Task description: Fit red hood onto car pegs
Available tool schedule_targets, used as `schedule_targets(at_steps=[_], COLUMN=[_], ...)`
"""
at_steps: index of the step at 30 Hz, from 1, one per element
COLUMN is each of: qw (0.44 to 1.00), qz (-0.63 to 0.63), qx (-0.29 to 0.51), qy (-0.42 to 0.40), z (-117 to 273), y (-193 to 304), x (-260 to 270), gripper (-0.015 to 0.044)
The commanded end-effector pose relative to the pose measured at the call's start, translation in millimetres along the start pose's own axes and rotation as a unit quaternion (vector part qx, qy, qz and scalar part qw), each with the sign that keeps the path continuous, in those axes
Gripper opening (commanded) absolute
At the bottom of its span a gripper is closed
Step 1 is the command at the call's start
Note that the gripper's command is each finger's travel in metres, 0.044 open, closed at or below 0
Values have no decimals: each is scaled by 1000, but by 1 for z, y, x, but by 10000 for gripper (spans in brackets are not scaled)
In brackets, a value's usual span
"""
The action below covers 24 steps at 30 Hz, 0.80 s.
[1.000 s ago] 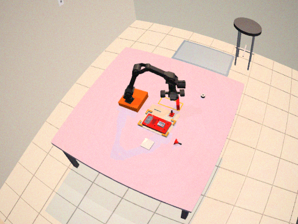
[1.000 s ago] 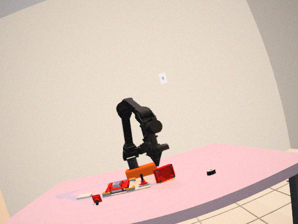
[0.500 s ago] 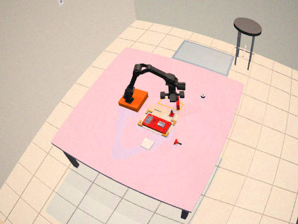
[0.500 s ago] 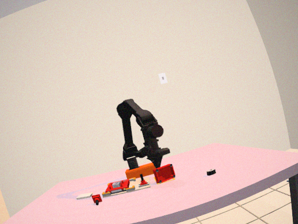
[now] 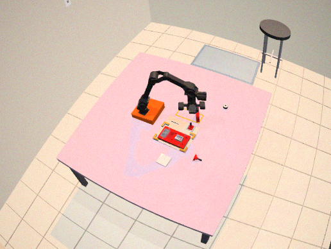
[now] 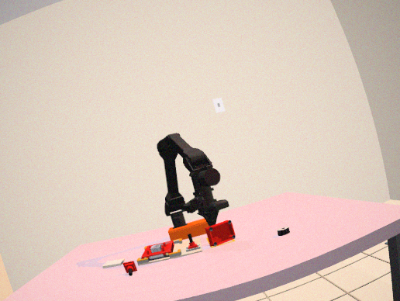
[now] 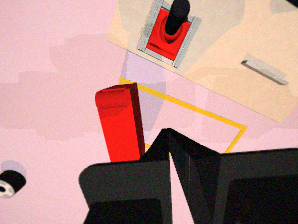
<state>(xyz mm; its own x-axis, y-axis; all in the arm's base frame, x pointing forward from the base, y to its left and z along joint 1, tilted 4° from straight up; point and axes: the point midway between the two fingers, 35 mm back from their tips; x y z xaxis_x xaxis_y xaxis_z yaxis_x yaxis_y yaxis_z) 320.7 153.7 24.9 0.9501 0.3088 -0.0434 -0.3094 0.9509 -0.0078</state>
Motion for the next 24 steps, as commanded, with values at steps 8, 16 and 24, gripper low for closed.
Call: schedule_targets(at_steps=[8,16,24], qw=[1000,1000,1000], qz=[-2,-2,-2], qx=[3,3,3], qy=[-2,-2,-2], z=[2,2,3], y=[2,3,4], x=[7,11,15], gripper=[0,0,0])
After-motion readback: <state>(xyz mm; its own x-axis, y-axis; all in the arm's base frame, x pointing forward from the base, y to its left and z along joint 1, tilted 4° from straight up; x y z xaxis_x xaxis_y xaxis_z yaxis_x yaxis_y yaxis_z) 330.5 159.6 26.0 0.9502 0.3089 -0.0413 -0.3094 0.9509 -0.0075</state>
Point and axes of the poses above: the point midway between the two fingers, 35 mm back from their tips, its own z axis back along the fingers, its own x axis across the jaws, y = z × x, and after that the axes turned 15 degrees about -z, right-handed
